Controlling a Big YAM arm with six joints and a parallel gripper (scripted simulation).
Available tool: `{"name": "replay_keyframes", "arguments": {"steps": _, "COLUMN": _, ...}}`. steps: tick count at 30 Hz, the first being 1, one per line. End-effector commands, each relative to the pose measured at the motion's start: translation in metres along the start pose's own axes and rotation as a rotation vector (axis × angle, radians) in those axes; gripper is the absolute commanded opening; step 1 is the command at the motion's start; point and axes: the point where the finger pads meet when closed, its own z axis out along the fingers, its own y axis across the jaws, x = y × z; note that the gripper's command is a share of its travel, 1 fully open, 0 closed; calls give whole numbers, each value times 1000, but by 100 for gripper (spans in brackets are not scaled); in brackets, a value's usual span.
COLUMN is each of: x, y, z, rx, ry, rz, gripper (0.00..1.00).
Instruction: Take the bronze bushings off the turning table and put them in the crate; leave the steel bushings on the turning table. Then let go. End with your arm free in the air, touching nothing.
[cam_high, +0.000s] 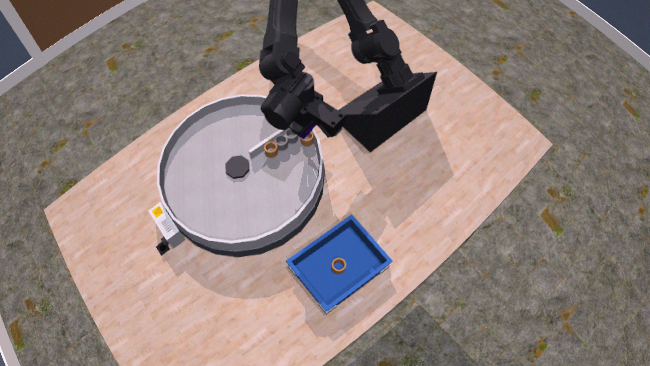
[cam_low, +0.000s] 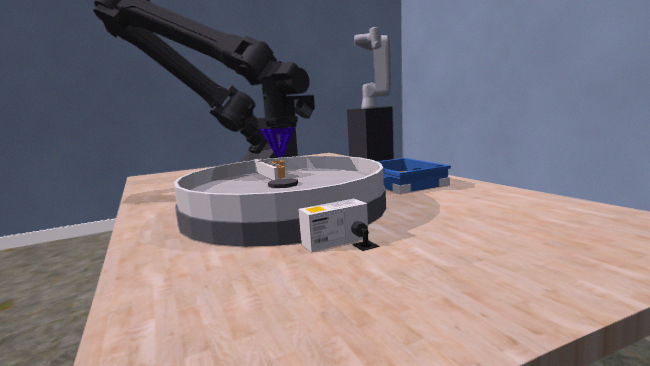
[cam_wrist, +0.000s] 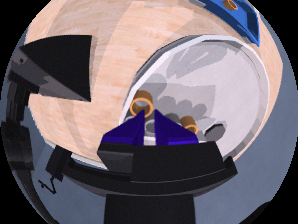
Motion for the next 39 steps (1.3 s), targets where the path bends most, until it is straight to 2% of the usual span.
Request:
{"name": "replay_keyframes", "arguments": {"steps": 1, "x": 1, "y": -16, "z": -10, "rx": 44, "ry": -4, "rz": 4, "gripper": 13}}
{"name": "replay_keyframes", "arguments": {"steps": 13, "x": 2, "y": -16, "z": -10, "rx": 43, "ry": -4, "rz": 5, "gripper": 13}}
{"name": "replay_keyframes", "arguments": {"steps": 20, "x": 6, "y": -11, "z": -3, "rx": 24, "ry": -5, "rz": 17, "gripper": 13}}
{"name": "replay_keyframes", "arguments": {"steps": 39, "x": 6, "y": -11, "z": -3, "rx": 24, "ry": -5, "rz": 17, "gripper": 13}}
